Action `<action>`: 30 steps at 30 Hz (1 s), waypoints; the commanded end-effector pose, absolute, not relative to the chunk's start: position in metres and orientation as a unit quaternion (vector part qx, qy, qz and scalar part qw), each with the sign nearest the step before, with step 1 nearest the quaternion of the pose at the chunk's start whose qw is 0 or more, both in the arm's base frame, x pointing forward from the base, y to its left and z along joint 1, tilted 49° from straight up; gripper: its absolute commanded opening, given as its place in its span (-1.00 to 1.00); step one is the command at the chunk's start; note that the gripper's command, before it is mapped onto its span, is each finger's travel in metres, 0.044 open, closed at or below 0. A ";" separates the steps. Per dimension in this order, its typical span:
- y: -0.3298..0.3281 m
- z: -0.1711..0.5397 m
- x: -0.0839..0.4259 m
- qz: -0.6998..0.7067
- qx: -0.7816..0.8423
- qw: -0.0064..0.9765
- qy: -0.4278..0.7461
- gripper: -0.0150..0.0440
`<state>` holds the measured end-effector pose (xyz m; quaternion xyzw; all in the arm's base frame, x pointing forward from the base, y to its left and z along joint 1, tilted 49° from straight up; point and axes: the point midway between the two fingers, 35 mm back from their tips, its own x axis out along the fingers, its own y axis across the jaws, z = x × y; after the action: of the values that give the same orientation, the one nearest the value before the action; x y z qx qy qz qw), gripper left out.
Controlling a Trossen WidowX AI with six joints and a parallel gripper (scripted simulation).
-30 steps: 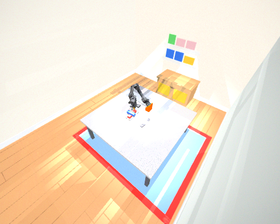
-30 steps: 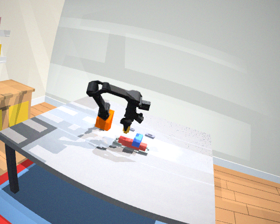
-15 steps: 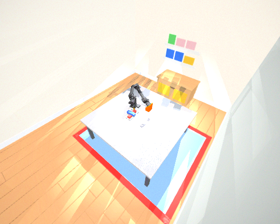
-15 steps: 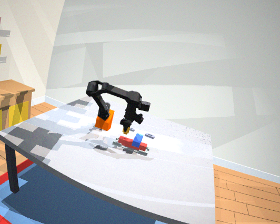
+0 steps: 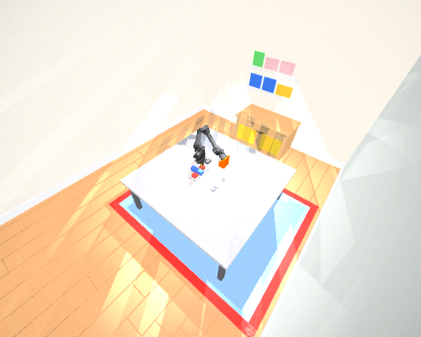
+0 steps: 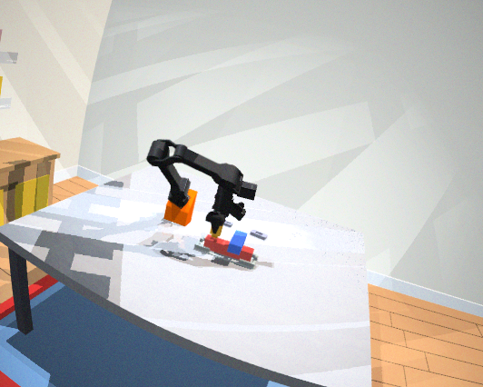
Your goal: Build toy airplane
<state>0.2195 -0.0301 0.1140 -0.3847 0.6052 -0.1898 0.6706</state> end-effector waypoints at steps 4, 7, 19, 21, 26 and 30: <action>-0.039 0.108 0.221 -0.191 -0.388 0.669 0.604 -0.27; -0.040 0.107 0.221 -0.191 -0.388 0.669 0.604 -0.27; -0.038 0.108 0.221 -0.191 -0.385 0.670 0.605 -0.40; -0.038 0.108 0.221 -0.191 -0.385 0.670 0.605 -0.22; -0.038 0.108 0.221 -0.191 -0.385 0.670 0.605 0.22; -0.038 0.108 0.221 -0.191 -0.385 0.670 0.605 0.39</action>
<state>0.2205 -0.0380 0.1076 -0.3853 0.6054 -0.1905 0.6699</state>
